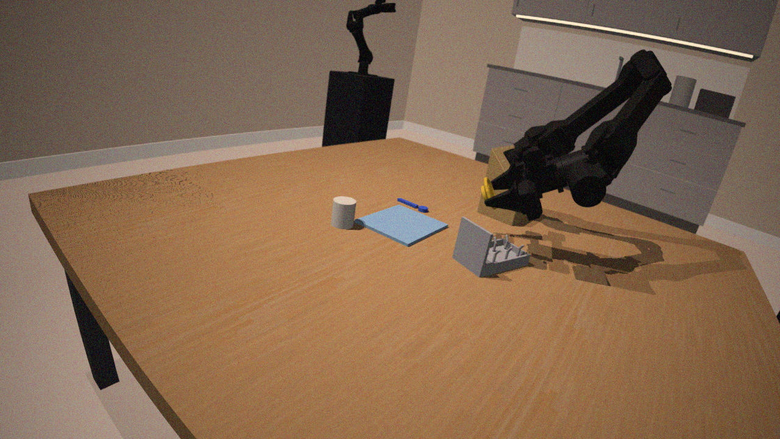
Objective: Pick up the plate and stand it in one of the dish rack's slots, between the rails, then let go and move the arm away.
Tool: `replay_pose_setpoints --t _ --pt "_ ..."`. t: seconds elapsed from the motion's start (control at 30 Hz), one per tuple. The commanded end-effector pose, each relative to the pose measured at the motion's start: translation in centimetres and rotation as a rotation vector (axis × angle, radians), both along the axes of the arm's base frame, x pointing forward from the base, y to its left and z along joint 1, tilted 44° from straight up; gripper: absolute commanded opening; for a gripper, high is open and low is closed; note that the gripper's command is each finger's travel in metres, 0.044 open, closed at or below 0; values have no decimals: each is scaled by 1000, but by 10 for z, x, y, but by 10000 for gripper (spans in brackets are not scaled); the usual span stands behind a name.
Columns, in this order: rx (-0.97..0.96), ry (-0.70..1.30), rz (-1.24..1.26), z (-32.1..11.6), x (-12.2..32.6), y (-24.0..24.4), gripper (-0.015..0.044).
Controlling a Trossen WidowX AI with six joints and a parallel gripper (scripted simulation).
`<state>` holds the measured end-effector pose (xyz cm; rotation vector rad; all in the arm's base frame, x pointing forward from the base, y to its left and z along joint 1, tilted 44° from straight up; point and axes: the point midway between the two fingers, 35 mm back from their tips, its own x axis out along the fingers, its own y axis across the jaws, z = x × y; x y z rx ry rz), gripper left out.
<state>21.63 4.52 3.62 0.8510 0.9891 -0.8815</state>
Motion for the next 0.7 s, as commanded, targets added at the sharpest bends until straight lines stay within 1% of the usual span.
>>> replay_pose_setpoints --t 0.0,0.67 --pt "-61 -82 38 -1 4 4 0" --pt "-217 -450 169 10 10 32 0"
